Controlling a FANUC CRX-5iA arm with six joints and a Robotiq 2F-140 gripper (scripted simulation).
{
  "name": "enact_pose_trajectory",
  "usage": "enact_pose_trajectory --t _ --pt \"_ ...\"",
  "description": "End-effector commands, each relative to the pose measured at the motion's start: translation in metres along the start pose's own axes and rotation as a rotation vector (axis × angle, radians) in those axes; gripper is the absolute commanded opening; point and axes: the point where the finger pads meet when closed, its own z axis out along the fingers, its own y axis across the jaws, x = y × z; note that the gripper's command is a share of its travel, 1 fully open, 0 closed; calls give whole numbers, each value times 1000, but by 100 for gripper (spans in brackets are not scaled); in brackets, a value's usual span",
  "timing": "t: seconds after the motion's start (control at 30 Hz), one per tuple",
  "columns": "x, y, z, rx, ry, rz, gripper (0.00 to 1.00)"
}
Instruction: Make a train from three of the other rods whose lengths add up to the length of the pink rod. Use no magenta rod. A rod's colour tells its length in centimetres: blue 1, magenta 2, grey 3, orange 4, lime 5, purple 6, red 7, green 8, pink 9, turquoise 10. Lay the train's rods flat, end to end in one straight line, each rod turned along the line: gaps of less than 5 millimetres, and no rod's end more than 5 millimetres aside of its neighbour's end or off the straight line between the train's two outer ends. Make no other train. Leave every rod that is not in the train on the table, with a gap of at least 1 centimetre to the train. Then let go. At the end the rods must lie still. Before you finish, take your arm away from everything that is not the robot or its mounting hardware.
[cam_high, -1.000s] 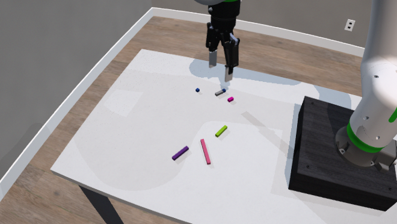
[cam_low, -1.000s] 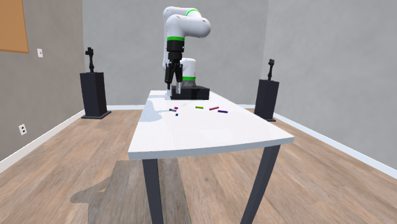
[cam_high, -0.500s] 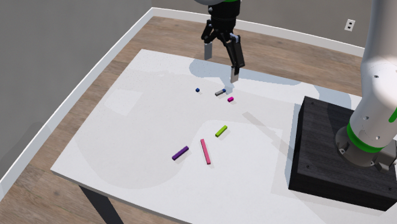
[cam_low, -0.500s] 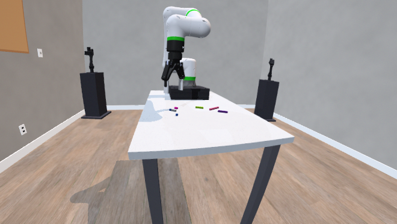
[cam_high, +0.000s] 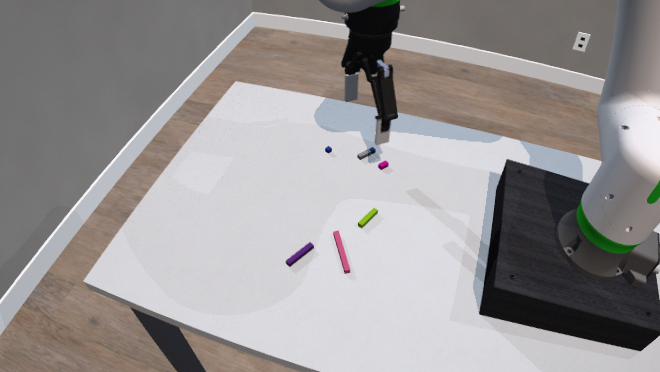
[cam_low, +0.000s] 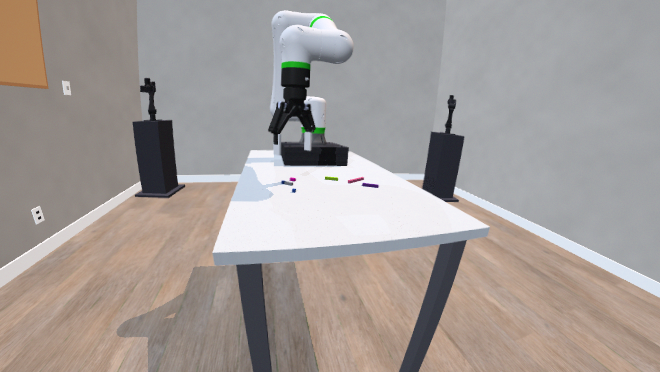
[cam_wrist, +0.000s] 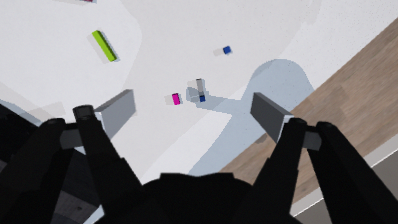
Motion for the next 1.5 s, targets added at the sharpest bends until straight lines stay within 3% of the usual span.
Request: enact_pose_trajectory --t 0.0,1.47 --pt "5 -7 1 -7 -4 134 100" --pt "44 -89 11 -9 2 1558 100"
